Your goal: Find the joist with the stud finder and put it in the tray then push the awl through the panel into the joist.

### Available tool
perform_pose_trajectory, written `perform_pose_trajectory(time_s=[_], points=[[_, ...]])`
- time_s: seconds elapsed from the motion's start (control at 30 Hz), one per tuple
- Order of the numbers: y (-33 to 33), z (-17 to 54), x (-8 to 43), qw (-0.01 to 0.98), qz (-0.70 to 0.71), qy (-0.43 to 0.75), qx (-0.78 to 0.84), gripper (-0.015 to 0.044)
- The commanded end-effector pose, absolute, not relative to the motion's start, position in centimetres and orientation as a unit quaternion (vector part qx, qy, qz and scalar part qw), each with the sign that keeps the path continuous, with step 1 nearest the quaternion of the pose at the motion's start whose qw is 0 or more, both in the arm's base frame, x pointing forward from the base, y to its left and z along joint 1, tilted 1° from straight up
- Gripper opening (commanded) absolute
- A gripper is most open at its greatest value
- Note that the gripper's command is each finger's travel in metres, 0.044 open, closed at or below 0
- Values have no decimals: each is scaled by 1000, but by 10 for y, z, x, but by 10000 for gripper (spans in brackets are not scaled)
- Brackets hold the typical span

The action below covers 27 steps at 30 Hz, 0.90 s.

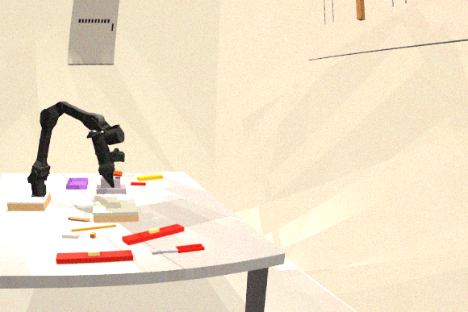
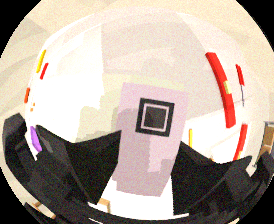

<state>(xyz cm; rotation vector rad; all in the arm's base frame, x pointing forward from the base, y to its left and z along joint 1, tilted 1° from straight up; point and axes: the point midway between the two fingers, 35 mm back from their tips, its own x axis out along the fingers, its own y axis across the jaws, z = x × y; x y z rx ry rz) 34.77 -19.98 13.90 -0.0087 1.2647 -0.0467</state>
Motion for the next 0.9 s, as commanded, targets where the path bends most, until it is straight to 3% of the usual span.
perform_pose_trajectory(time_s=[0.0,0.87], points=[[-200,133,349,808,-19,589,-5,0],[-201,95,350,808,-19,589,-5,0]])
